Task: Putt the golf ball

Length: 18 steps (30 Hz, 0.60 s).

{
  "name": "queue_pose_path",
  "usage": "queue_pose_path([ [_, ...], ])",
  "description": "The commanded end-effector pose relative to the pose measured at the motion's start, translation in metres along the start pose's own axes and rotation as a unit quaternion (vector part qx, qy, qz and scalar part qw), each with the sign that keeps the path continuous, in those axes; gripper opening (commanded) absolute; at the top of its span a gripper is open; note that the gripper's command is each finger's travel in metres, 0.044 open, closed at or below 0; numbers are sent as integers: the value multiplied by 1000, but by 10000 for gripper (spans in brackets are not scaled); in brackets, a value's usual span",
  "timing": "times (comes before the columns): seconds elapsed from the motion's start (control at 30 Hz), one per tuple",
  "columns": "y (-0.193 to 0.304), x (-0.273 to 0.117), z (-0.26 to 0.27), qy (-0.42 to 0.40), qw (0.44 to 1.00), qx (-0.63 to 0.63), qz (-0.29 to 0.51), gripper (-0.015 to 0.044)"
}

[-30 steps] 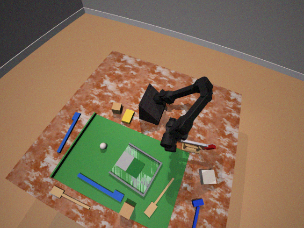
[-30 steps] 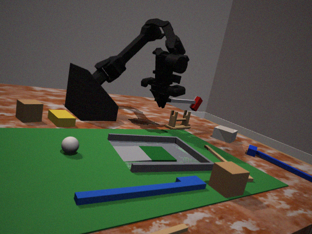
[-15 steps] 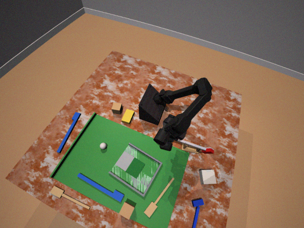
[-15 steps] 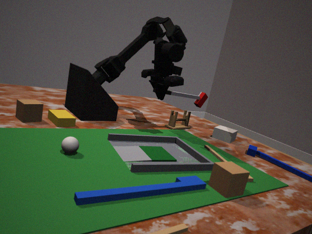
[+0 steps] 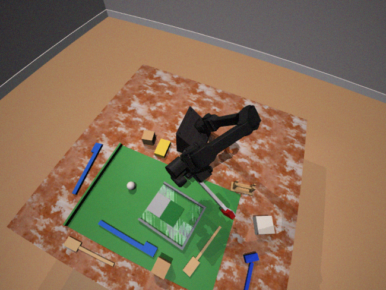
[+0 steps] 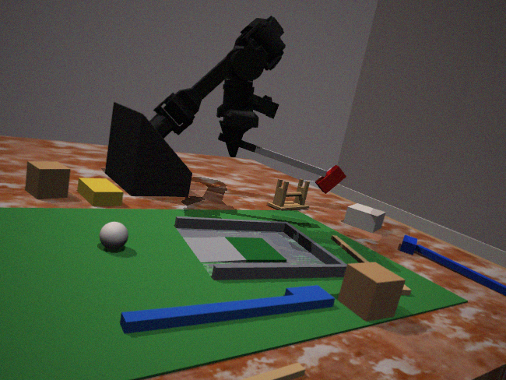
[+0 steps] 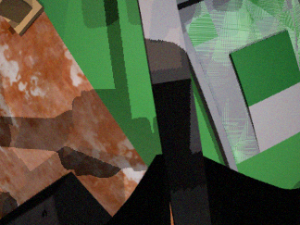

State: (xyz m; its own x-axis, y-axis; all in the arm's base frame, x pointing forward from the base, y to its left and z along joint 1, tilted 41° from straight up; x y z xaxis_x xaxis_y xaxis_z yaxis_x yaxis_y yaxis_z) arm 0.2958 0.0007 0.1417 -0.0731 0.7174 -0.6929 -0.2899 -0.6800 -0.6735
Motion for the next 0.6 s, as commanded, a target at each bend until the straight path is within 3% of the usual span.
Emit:
queue_pose_path([
  [0.0, 22, -8, -14, 13, 998, 55, 8, 0],
  [0.57, 139, -32, -48, 41, 949, 310, 36, 0],
])
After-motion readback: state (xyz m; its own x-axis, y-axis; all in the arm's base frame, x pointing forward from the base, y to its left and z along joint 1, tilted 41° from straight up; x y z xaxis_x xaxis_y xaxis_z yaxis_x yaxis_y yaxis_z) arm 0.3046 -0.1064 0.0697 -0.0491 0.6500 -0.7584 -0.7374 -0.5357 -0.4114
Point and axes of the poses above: the point midway between the two fingers, 35 mm back from their tips, its own x axis out along the fingers, its own z axis across the jaws, y = z × x, the point moved 8 cm from there along -x, back along the fingers, and after that the axes turned 1 degree about -x, right-handed, at the moved point
